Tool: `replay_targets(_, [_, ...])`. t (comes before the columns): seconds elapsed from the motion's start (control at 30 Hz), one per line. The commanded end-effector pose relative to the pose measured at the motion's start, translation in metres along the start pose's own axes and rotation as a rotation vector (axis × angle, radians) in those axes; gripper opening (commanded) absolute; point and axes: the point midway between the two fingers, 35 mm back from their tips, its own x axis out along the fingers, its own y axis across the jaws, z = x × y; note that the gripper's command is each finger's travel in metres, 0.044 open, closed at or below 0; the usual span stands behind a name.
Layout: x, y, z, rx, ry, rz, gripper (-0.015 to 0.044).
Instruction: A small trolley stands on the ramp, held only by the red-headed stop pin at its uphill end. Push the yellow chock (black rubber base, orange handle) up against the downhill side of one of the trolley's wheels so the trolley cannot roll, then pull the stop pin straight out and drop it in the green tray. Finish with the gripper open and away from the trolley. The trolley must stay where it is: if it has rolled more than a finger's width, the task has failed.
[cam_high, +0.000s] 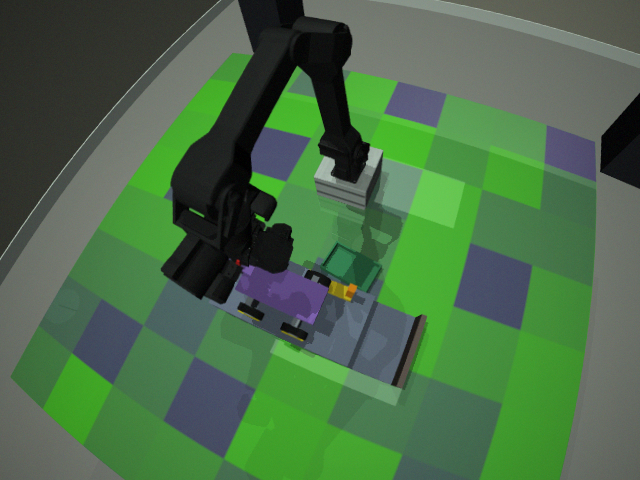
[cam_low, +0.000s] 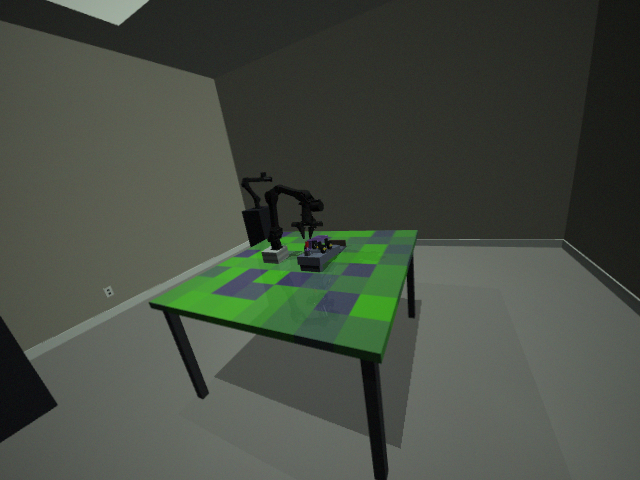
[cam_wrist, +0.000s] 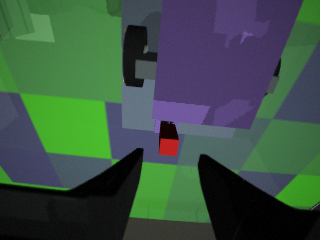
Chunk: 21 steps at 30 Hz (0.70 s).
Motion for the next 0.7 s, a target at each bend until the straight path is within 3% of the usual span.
replay_targets(0.0, [0.007, 0.001, 0.0, -0.004, 0.003, 0.002, 0.019])
replay_targets(0.67, [0.031, 0.0, -0.001, -0.004, 0.004, 0.002, 0.019])
